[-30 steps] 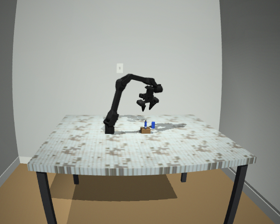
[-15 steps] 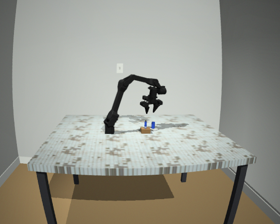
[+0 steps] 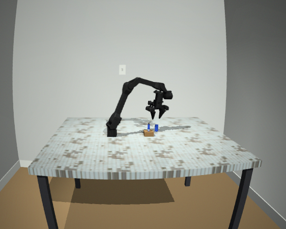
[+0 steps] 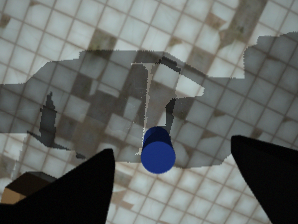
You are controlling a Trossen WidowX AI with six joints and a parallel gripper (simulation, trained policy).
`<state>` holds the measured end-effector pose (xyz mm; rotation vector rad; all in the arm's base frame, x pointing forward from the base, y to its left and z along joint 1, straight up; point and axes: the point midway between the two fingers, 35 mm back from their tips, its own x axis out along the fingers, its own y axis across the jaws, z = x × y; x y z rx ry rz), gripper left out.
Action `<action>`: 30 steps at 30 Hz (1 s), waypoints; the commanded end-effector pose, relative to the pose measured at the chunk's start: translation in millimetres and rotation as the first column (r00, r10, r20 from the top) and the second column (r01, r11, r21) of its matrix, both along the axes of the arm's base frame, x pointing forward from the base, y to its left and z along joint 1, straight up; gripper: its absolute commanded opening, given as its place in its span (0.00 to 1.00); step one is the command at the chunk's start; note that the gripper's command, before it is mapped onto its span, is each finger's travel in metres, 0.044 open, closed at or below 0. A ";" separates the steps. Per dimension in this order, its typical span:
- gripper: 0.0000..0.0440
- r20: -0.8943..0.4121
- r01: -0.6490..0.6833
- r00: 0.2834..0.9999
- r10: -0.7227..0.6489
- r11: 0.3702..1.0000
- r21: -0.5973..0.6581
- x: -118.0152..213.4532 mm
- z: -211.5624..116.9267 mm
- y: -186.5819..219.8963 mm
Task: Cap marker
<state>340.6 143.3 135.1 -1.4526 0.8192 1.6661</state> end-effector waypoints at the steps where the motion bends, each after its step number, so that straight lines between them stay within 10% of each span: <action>1: 0.69 -0.005 -0.012 1.000 0.012 1.000 -0.028 4.8 -8.4 -4.5; 30: 0.53 -0.087 -0.207 0.977 0.196 0.969 -0.138 -2.2 -75.9 -14.6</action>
